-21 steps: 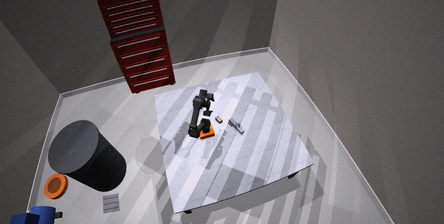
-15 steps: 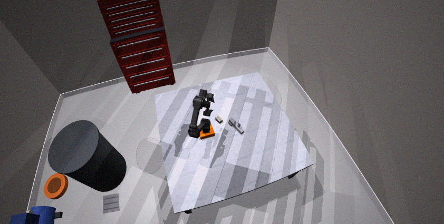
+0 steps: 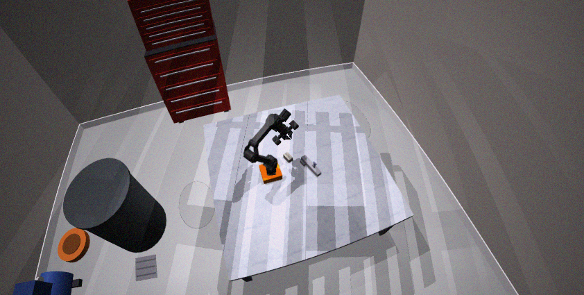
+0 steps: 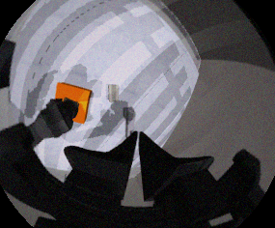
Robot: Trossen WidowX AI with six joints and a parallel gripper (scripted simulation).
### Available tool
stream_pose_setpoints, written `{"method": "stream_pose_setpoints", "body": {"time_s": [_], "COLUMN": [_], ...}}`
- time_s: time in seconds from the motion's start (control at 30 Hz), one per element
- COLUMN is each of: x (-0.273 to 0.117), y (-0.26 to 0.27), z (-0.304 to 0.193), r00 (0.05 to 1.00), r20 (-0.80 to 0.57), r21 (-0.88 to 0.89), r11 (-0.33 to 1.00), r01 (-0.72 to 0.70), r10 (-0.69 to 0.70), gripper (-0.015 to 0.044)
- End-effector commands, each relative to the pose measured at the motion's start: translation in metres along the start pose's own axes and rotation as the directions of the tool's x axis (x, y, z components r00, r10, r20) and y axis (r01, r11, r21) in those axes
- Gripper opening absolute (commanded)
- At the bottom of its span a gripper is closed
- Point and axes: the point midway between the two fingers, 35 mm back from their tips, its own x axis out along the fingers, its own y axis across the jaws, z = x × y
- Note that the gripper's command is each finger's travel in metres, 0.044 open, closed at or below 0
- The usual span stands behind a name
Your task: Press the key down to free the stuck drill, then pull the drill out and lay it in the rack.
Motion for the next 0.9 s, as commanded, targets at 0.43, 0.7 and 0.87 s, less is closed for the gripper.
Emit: {"method": "stream_pose_setpoints", "body": {"time_s": [0.43, 0.7, 0.87], "x": [0.154, 0.178, 0.176], "y": [-0.039, -0.033, -0.031], "z": [-0.134, -0.160, -0.157], "r00": [0.911, 0.901, 0.898], "r20": [0.049, 0.104, 0.101], "r21": [0.951, 0.986, 0.984], "r11": [0.261, 0.073, 0.092], "r01": [-0.168, -0.148, -0.154], "r10": [0.410, 0.422, 0.429], "gripper": [0.0000, 0.0000, 0.0000]}}
